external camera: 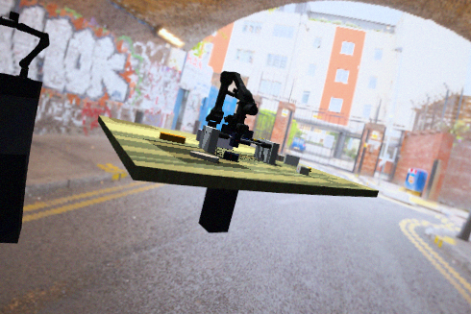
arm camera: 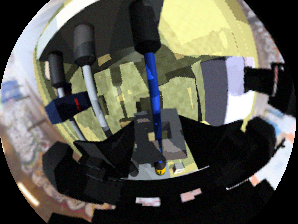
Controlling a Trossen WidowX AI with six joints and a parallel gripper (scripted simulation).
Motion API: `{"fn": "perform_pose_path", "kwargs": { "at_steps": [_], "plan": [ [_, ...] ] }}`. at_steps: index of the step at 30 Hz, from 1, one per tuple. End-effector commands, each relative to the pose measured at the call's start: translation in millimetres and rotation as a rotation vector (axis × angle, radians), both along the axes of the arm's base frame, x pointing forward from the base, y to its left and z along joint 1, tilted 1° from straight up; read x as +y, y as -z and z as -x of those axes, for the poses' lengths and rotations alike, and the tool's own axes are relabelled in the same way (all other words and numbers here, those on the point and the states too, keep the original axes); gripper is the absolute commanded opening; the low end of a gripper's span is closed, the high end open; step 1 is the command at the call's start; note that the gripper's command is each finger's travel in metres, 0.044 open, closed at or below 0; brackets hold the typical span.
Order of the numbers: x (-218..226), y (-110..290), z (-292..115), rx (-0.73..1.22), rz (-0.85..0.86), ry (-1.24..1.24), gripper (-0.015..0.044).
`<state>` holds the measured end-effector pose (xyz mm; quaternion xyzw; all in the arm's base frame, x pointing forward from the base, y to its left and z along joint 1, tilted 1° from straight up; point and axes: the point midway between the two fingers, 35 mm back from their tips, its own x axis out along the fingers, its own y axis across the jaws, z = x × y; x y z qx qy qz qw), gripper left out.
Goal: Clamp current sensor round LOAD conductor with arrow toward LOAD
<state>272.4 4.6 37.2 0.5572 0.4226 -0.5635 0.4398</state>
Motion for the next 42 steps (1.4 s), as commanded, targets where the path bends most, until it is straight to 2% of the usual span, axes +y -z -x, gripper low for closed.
{"fn": "perform_pose_path", "kwargs": {
  "at_steps": [1,16,33,37,42],
  "plan": [
    [0,0,0,0.0,0.0,0.001,0.0],
    [0,0,0,0.0,0.0,0.001,0.0],
    [2,-4,-1,0.017,-0.006,0.0,0.044],
    [13,-23,-4,0.098,-0.033,0.0,0.044],
    [13,-23,-4,0.102,-0.035,0.0,0.044]
  ]
}}
